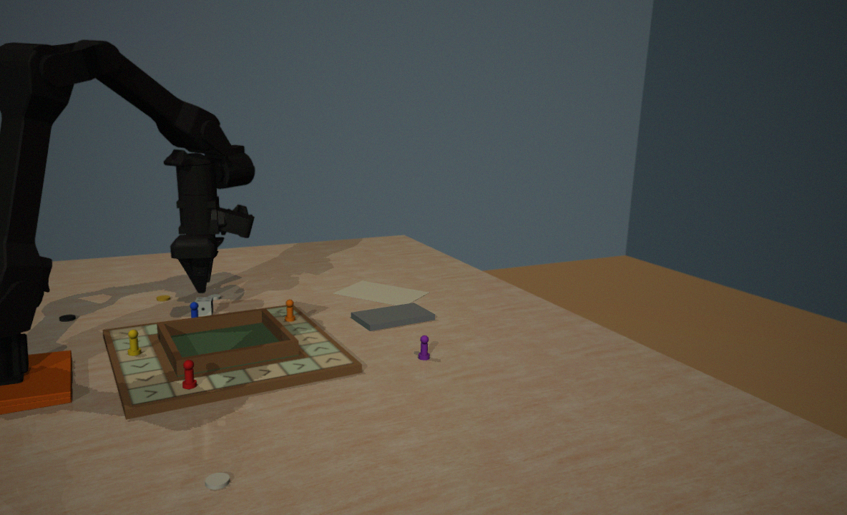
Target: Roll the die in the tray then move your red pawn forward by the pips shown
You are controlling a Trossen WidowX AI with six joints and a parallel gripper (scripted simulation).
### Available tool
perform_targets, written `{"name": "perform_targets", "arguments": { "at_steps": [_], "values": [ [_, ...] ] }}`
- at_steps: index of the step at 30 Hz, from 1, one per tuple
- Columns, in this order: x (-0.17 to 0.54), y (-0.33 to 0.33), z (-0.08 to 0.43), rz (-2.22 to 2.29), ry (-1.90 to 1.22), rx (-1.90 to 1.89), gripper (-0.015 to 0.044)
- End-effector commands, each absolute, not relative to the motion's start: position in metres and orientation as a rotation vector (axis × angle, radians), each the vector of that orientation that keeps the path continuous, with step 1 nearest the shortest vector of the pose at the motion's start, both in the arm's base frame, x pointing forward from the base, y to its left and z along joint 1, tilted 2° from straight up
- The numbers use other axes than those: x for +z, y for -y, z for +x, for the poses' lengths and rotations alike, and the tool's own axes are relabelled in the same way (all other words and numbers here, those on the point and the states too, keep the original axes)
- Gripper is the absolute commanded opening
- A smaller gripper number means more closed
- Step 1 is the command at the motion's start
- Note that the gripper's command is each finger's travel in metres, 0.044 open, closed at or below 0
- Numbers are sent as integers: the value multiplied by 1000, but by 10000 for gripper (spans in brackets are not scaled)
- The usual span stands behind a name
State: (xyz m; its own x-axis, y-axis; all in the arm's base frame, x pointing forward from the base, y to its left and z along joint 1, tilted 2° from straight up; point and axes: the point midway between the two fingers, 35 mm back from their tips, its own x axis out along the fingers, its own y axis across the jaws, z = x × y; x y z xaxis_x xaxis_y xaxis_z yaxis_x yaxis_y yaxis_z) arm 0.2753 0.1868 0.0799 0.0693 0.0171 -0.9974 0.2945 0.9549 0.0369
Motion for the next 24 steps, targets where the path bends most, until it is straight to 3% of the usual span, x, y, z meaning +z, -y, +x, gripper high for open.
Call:
{"name": "perform_targets", "arguments": {
  "at_steps": [1, 22, 24],
  "values": [
    [71, -186, 274, 254, -1503, -222, 275],
    [43, -187, 276, 254, -1503, -222, 275],
    [43, -187, 276, 254, -1503, -222, 222]
  ]
}}
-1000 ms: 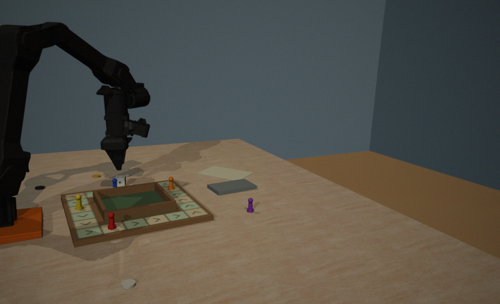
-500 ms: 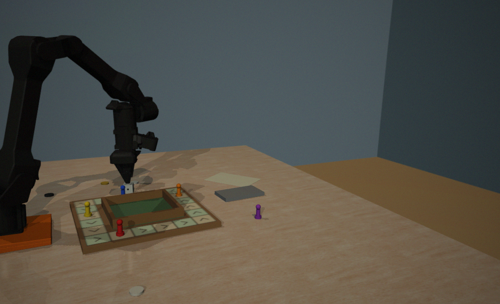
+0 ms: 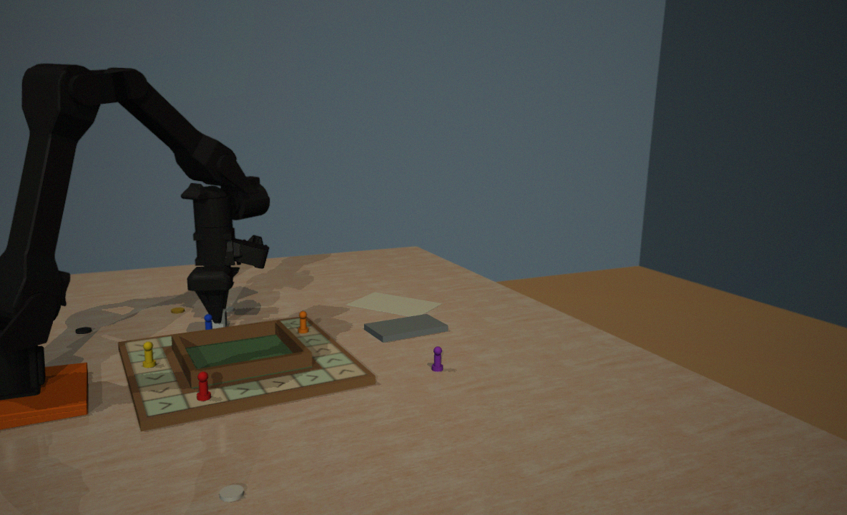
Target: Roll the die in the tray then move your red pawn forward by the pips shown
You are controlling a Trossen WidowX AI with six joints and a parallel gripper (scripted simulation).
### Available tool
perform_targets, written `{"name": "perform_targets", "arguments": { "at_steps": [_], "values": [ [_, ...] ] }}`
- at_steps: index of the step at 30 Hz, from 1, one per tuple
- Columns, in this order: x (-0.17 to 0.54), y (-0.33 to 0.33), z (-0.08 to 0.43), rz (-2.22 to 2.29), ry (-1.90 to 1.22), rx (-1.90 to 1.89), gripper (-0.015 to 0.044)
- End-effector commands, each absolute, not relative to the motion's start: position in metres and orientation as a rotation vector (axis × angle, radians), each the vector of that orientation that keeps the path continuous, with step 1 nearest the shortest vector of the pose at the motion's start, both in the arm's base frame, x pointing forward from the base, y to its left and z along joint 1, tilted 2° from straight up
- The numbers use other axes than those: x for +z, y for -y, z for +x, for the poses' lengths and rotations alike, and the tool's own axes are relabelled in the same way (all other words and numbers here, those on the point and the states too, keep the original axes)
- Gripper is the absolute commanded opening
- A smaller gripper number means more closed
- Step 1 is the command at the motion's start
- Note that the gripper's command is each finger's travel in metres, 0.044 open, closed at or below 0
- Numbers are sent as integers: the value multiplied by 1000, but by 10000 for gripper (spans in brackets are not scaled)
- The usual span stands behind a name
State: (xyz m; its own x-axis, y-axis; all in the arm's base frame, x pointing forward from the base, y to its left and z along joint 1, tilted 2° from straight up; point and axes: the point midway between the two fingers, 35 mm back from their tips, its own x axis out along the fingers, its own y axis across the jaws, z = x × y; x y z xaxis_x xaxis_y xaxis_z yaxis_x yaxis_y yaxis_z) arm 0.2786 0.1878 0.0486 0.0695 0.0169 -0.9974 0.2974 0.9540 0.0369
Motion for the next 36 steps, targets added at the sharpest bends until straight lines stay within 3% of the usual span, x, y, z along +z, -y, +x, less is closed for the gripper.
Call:
{"name": "perform_targets", "arguments": {
  "at_steps": [1, 4, 12, 15, 36],
  "values": [
    [43, -187, 276, 254, -1503, -222, 196],
    [43, -187, 276, 254, -1503, -222, 118],
    [43, -187, 276, 254, -1503, -222, 64],
    [47, -187, 277, 254, -1503, -222, 0],
    [165, -179, 264, 254, -1503, -222, 0]
  ]
}}
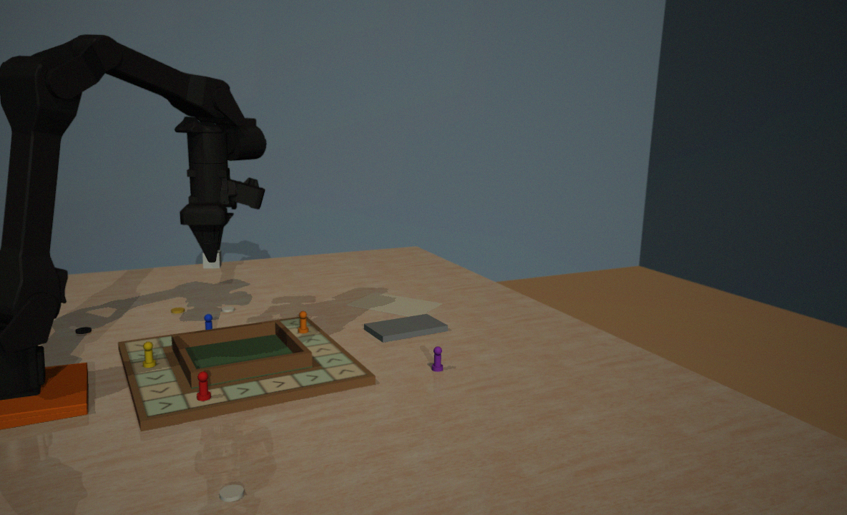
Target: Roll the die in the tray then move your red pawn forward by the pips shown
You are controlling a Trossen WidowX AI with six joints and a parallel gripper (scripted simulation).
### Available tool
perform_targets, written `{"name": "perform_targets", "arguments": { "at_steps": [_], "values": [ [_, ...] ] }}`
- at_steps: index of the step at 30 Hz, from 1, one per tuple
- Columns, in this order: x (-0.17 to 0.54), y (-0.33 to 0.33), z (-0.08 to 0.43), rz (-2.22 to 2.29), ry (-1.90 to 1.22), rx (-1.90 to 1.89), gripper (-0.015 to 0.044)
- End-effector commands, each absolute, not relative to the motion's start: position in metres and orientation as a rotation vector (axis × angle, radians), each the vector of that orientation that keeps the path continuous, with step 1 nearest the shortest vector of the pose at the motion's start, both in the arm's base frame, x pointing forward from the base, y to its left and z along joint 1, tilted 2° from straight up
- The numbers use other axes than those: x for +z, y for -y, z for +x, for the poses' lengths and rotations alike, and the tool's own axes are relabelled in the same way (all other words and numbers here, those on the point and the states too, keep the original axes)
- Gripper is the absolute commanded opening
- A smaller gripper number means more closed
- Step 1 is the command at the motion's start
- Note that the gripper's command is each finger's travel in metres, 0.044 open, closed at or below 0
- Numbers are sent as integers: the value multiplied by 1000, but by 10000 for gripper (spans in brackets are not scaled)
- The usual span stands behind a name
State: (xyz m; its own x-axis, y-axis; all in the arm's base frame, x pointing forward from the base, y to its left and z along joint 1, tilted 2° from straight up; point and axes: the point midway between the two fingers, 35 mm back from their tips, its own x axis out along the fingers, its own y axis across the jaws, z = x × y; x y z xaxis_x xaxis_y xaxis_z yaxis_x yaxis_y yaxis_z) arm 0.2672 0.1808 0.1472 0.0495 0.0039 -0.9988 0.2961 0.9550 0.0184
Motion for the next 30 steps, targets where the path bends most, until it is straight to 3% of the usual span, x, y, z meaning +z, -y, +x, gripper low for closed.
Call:
{"name": "perform_targets", "arguments": {
  "at_steps": [1, 30],
  "values": [
    [165, -179, 264, 254, -1503, -222, 0],
    [137, -50, 280, 90, -1512, -82, 0]
  ]
}}
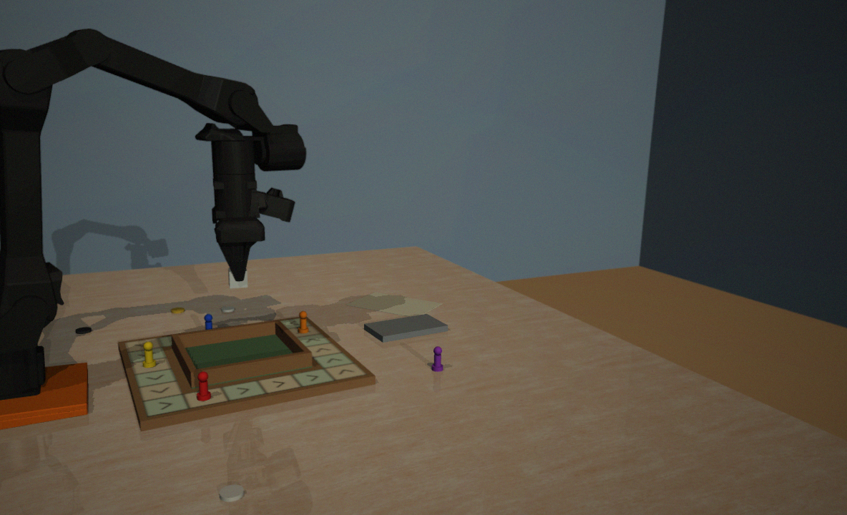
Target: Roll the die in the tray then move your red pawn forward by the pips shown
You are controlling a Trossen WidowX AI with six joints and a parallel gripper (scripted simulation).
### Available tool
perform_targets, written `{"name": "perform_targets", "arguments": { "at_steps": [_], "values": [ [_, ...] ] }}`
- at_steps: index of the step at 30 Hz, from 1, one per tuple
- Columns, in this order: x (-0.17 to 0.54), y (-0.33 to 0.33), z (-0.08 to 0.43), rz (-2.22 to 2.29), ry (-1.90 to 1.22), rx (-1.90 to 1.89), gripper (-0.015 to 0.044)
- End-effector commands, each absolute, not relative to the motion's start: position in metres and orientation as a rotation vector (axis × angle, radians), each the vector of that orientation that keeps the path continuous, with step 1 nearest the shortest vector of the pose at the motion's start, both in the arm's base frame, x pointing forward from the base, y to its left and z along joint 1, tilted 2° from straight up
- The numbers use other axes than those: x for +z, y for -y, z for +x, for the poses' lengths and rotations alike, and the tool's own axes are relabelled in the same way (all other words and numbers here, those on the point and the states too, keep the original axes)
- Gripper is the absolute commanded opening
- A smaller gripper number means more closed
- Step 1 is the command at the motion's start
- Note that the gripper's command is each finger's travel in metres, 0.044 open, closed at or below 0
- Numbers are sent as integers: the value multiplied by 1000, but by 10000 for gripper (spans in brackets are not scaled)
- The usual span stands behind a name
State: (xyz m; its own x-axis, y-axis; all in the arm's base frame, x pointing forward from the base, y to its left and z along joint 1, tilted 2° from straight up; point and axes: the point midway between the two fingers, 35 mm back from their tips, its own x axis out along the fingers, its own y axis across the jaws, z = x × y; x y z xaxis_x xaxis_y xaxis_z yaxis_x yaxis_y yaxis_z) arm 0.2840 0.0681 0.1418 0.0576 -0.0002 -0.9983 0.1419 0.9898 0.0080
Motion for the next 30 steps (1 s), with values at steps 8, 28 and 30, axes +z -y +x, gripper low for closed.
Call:
{"name": "perform_targets", "arguments": {
  "at_steps": [8, 28, 30],
  "values": [
    [127, -11, 273, 36, -1513, -37, 0],
    [118, 3, 274, 5, -1123, -20, 0],
    [117, 3, 275, 5, -1055, -20, 0]
  ]
}}
